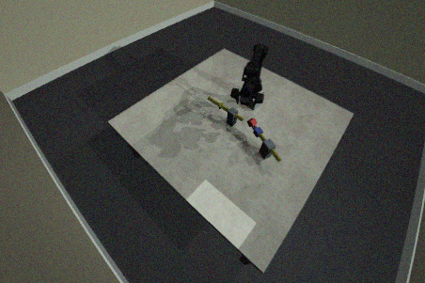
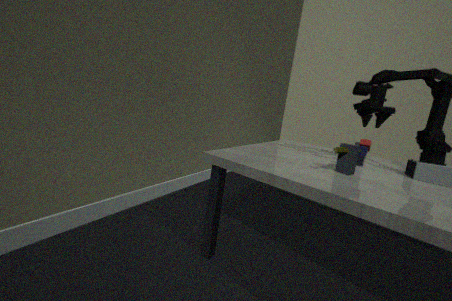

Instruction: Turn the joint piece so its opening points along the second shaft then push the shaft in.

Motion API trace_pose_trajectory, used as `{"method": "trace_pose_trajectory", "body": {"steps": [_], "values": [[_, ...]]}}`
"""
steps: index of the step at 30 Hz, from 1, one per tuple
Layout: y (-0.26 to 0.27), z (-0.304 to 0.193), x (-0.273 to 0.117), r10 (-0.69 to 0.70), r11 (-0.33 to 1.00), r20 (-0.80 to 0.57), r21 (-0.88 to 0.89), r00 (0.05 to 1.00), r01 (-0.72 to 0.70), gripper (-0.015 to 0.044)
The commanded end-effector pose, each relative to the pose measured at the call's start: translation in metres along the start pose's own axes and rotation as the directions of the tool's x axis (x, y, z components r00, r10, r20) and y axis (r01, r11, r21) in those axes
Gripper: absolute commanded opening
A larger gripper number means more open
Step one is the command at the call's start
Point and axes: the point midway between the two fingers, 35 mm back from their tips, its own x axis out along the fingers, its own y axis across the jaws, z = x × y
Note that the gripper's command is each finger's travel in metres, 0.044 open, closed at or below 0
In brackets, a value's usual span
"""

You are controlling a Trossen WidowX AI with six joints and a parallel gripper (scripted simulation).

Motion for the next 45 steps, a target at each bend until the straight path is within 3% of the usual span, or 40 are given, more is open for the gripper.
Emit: {"method": "trace_pose_trajectory", "body": {"steps": [1, 14, 29, 36, 45], "values": [[-0.001, -0.001, 0.003, -0.005, 0.994, -0.004, -0.107, 1.000, 0.005, 0.0440], [-0.001, -0.001, 0.007, -0.006, 0.883, -0.002, -0.470, 1.000, 0.004, 0.0440], [-0.001, -0.001, 0.013, -0.007, 0.598, 0.000, -0.802, 1.000, 0.004, 0.0440], [-0.001, -0.001, 0.016, -0.006, 0.563, 0.000, -0.827, 1.000, 0.004, 0.0440], [0.000, 0.003, 0.054, -0.004, 0.565, -0.001, -0.825, 1.000, 0.001, 0.0440]]}}
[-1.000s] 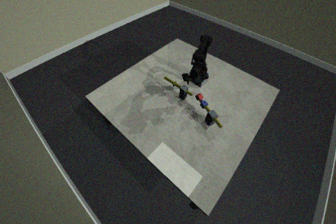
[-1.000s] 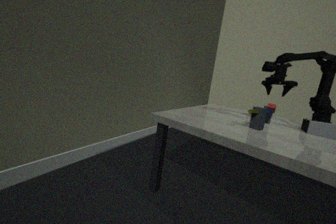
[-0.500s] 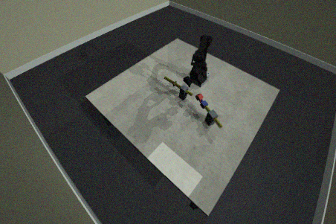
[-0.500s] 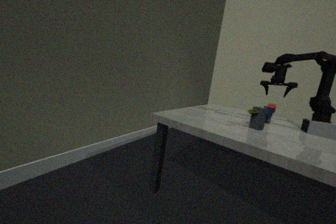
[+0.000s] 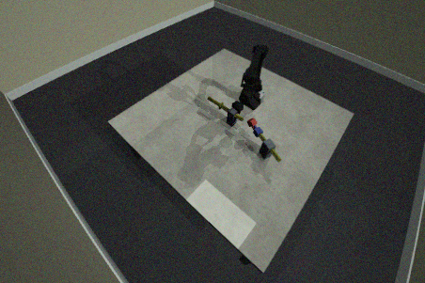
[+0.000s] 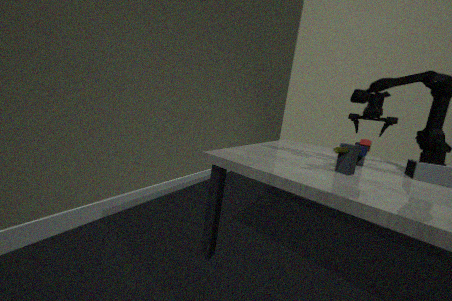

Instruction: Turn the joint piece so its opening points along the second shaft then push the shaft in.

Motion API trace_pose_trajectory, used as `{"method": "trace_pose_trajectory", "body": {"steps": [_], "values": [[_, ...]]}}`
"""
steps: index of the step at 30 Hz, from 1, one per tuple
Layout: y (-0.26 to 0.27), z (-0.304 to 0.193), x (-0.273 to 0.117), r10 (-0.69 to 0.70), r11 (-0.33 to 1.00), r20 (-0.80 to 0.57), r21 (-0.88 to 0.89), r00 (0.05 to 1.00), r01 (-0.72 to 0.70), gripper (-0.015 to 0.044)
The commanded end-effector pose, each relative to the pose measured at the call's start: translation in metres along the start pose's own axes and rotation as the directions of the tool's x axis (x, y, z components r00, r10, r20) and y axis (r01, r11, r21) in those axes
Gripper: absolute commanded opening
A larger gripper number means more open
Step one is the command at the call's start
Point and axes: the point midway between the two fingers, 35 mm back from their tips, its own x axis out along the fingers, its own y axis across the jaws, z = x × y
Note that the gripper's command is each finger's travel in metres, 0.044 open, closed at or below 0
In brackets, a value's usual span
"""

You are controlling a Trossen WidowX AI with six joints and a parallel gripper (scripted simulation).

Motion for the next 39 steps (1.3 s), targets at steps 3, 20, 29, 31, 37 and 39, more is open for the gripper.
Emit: {"method": "trace_pose_trajectory", "body": {"steps": [3, 20, 29, 31, 37, 39], "values": [[0.001, -0.001, 0.026, 0.010, 1.000, -0.007, -0.004, 1.000, -0.010, 0.0440], [0.001, 0.027, 0.053, 0.011, 1.000, -0.004, -0.005, 1.000, -0.011, 0.0440], [0.005, 0.067, 0.053, 0.011, 1.000, -0.001, -0.005, 1.000, -0.011, 0.0440], [0.005, 0.068, 0.054, 0.011, 1.000, 0.000, -0.005, 1.000, -0.011, 0.0440], [0.004, 0.068, 0.062, 0.011, 1.000, -0.001, -0.005, 1.000, -0.011, 0.0440], [0.004, 0.068, 0.066, 0.011, 1.000, -0.001, -0.005, 1.000, -0.011, 0.0440]]}}
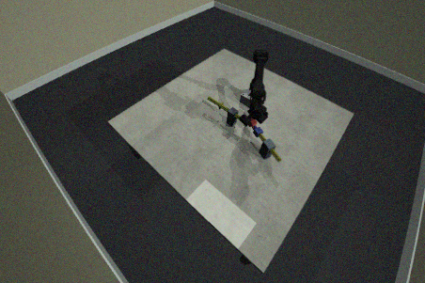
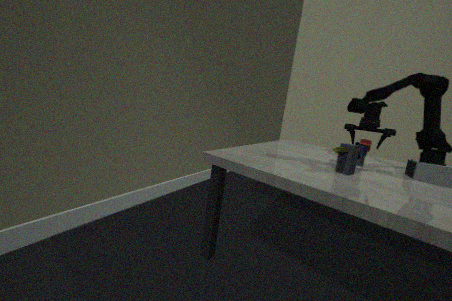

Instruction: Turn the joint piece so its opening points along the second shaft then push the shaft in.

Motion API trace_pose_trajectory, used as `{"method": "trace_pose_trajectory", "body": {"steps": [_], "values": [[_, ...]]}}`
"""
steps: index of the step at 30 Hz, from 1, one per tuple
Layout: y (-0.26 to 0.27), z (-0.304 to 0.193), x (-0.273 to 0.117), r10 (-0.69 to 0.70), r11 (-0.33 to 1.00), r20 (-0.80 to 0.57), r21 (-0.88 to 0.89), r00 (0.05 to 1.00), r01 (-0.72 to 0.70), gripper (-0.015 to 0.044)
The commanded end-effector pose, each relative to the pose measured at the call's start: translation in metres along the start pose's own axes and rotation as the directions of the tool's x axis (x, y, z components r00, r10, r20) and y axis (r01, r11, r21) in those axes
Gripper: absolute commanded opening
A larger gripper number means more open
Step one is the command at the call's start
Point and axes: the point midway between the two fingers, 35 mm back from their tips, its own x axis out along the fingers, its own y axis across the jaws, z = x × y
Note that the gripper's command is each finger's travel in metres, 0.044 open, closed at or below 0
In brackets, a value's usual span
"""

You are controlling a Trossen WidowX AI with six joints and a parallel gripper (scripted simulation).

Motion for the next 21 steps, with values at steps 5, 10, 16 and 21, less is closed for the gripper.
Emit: {"method": "trace_pose_trajectory", "body": {"steps": [5, 10, 16, 21], "values": [[0.001, -0.001, 0.015, 0.007, 1.000, -0.012, 0.004, 1.000, -0.007, 0.0440], [0.001, -0.001, 0.023, 0.007, 1.000, -0.012, 0.004, 1.000, -0.007, 0.0440], [0.001, -0.001, 0.024, 0.007, 1.000, -0.012, 0.004, 1.000, -0.007, 0.0335], [0.001, -0.001, 0.024, 0.007, 1.000, -0.012, 0.004, 1.000, -0.007, 0.0204]]}}
